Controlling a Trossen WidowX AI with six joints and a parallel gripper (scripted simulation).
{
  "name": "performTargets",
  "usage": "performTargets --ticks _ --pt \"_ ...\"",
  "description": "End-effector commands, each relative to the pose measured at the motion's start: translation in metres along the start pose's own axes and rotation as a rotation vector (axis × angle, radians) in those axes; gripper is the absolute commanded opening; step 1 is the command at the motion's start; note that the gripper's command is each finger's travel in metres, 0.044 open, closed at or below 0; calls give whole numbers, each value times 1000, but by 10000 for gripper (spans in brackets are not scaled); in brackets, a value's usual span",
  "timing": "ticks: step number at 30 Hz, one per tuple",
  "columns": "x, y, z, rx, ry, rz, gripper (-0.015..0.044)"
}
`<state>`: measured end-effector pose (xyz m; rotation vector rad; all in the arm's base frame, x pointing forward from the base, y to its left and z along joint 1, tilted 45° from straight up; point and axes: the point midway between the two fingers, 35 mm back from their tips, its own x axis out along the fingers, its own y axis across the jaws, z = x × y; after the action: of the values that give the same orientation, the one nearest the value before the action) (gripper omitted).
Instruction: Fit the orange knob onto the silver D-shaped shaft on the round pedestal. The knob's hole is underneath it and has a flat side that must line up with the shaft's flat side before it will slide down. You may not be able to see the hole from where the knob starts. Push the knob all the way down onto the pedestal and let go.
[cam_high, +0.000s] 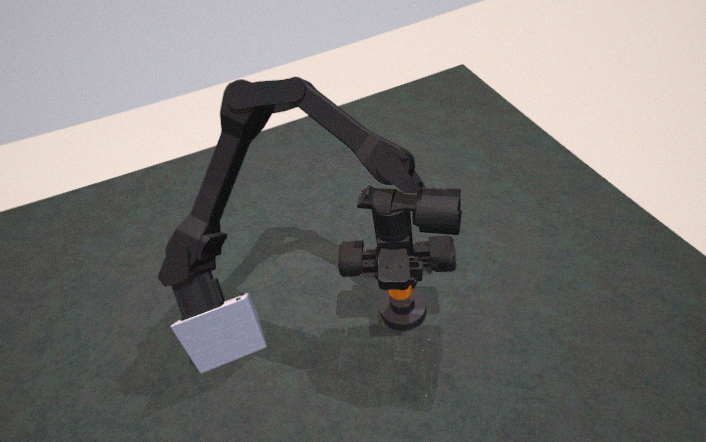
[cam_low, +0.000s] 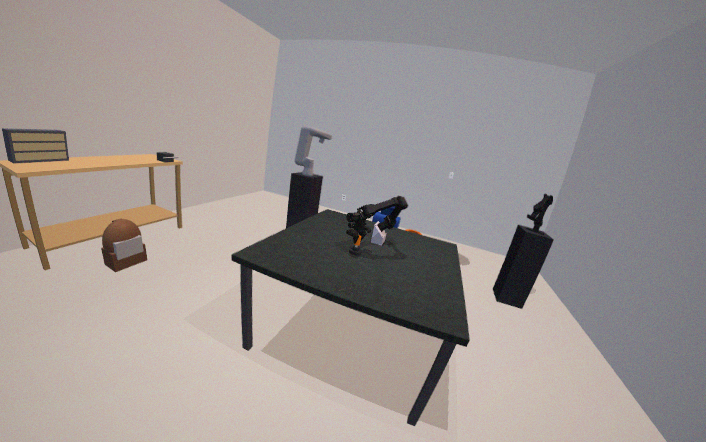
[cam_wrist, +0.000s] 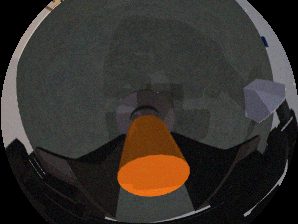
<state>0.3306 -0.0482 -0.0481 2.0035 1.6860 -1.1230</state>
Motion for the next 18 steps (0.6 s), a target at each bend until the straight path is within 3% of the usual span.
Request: performTargets --ticks 1,5,18 --pt "-2 1 0 73 0 2 0" --pt "0 1 1 196 0 2 0" --pt "2 0 1 196 0 2 0"
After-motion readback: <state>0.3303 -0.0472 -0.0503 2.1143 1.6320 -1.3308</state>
